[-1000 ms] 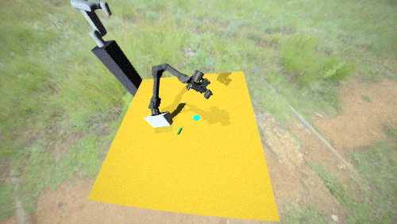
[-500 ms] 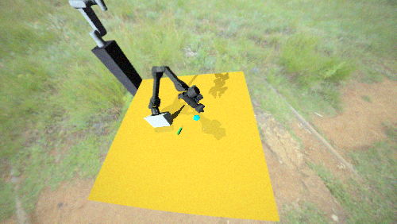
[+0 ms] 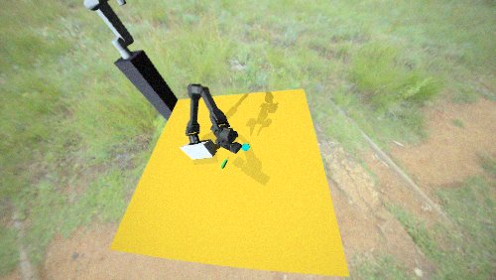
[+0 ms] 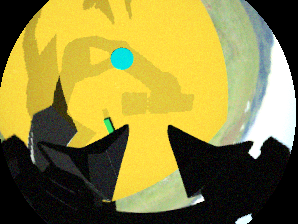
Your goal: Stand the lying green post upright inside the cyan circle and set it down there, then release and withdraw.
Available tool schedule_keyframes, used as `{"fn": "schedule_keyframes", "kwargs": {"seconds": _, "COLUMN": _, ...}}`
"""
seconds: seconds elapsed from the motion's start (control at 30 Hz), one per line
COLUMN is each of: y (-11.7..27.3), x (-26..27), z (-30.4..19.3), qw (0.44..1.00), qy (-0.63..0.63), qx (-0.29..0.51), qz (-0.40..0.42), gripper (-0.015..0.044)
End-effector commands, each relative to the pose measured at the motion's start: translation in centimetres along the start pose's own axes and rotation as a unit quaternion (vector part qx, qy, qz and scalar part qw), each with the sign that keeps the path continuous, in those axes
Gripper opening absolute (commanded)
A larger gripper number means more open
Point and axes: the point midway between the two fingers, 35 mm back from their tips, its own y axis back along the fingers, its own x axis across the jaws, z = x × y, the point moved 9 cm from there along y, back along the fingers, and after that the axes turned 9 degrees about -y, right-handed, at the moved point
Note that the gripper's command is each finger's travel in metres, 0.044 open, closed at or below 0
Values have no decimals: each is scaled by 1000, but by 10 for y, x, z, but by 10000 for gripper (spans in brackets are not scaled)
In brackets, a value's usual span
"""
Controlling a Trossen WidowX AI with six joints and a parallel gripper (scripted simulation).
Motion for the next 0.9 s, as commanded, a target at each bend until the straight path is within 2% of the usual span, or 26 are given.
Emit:
{"fn": "schedule_keyframes", "kwargs": {"seconds": 0.0, "y": -2, "x": 26, "z": -43, "qw": 993, "qy": 72, "qx": 22, "qz": 93, "gripper": 233}}
{"fn": "schedule_keyframes", "kwargs": {"seconds": 0.13, "y": -1, "x": 37, "z": -57, "qw": 986, "qy": 104, "qx": 16, "qz": 131, "gripper": 233}}
{"fn": "schedule_keyframes", "kwargs": {"seconds": 0.5, "y": -5, "x": 38, "z": -57, "qw": 986, "qy": 104, "qx": 16, "qz": 133, "gripper": 233}}
{"fn": "schedule_keyframes", "kwargs": {"seconds": 0.87, "y": -104, "x": 63, "z": -61, "qw": 985, "qy": 101, "qx": 17, "qz": 136, "gripper": 233}}
